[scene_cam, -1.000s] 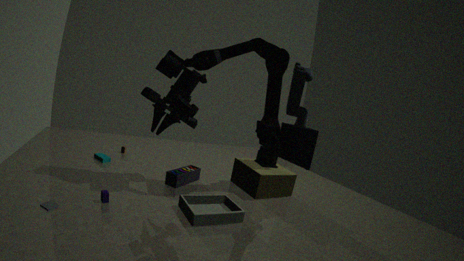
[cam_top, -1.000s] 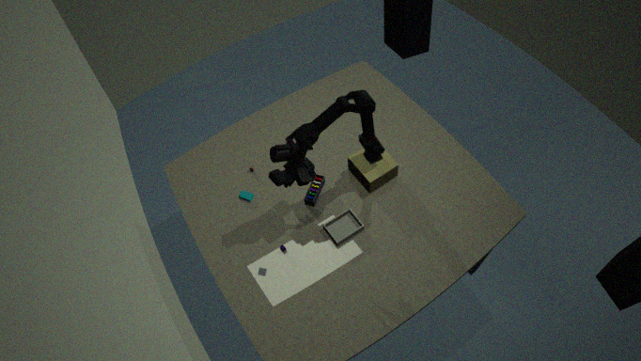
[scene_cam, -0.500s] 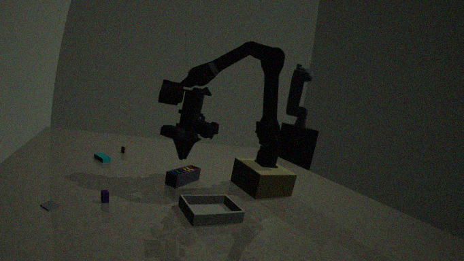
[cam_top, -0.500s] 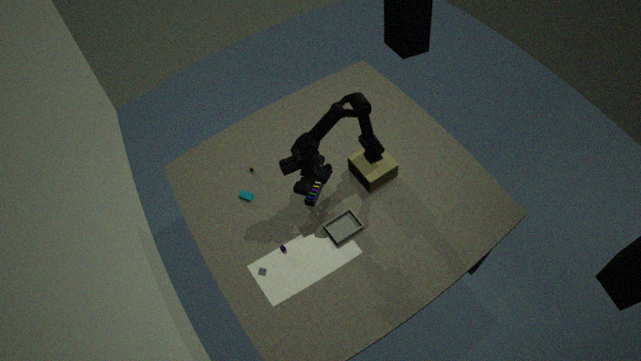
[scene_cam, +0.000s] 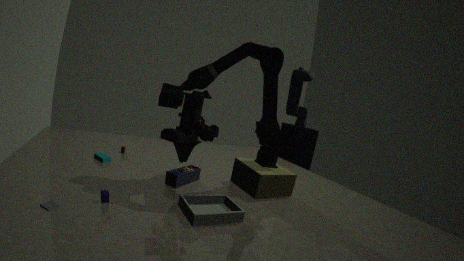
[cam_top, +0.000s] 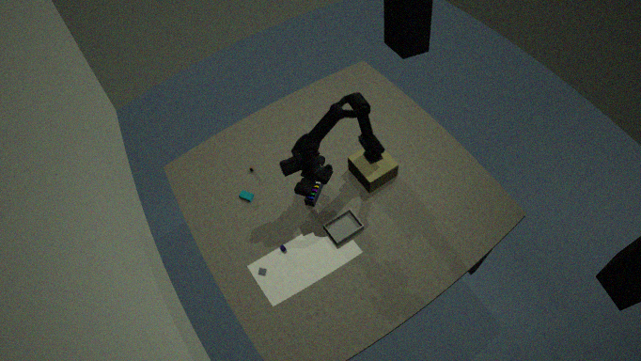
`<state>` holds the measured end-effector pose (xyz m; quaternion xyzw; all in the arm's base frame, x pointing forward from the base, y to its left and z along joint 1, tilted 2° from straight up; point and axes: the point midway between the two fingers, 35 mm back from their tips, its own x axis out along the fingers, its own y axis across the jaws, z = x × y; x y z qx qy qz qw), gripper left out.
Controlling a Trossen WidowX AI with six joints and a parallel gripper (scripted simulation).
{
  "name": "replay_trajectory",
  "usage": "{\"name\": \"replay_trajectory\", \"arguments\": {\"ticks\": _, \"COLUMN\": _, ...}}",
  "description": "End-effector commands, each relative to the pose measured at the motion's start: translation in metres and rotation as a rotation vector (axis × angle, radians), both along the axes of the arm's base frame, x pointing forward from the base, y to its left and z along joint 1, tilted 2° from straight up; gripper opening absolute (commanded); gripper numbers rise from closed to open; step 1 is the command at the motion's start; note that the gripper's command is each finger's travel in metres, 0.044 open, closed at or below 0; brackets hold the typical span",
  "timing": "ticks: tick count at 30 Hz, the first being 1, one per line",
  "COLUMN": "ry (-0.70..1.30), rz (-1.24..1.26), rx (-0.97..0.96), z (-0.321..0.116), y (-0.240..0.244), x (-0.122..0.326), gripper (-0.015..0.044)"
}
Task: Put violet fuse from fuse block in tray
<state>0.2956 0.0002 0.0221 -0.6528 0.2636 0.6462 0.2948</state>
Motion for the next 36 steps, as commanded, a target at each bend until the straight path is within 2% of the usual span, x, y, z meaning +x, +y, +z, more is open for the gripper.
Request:
{"name": "replay_trajectory", "arguments": {"ticks": 1, "ry": 0.012, "rz": 0.003, "rx": -0.003, "z": -0.007, "y": 0.000, "x": -0.003, "gripper": 0.0072}}
{"name": "replay_trajectory", "arguments": {"ticks": 36, "ry": 0.012, "rz": 0.003, "rx": -0.003, "z": -0.027, "y": 0.000, "x": -0.003, "gripper": 0.0072}}
